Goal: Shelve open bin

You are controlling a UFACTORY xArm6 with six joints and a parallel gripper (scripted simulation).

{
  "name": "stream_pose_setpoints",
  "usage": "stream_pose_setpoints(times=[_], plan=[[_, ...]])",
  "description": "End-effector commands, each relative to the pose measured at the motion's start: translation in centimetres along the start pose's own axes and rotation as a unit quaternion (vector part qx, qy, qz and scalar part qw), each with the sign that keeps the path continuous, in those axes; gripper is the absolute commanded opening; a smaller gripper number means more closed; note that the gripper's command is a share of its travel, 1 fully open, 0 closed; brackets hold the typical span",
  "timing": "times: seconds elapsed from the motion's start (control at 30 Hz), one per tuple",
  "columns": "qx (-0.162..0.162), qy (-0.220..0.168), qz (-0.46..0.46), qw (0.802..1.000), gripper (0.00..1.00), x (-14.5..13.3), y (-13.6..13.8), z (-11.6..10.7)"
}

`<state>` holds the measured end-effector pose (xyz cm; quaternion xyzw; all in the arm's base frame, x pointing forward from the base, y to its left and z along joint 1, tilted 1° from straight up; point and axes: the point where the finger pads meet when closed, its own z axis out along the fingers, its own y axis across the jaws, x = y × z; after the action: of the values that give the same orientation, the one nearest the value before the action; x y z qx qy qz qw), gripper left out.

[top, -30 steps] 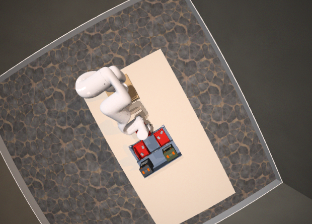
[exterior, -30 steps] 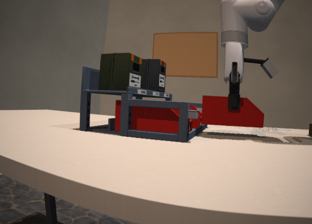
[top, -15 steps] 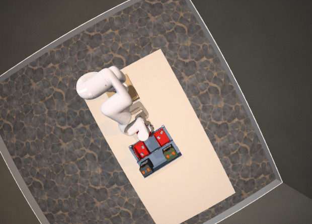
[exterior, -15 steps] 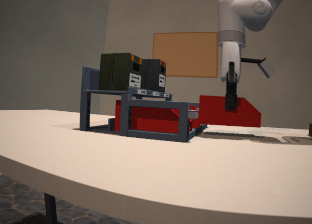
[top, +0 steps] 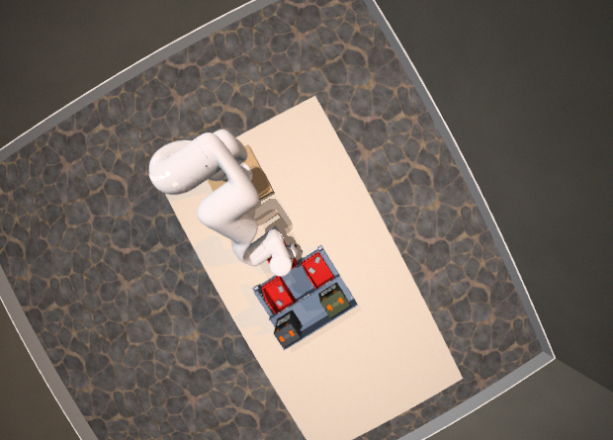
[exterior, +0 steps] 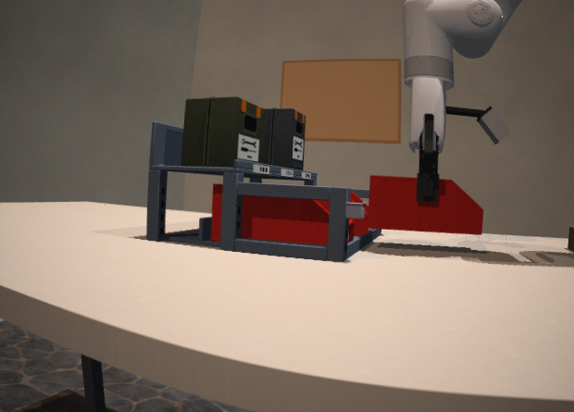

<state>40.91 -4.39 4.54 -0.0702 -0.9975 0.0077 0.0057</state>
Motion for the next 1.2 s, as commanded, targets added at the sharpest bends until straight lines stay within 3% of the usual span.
stream_pose_setpoints(times=[0.0, 1.17], plan=[[0.000, -0.002, 0.000, 1.000, 0.00, -0.1, 0.0, -0.1], [0.000, -0.002, 0.000, 1.000, 0.00, 1.0, 0.0, 1.1]])
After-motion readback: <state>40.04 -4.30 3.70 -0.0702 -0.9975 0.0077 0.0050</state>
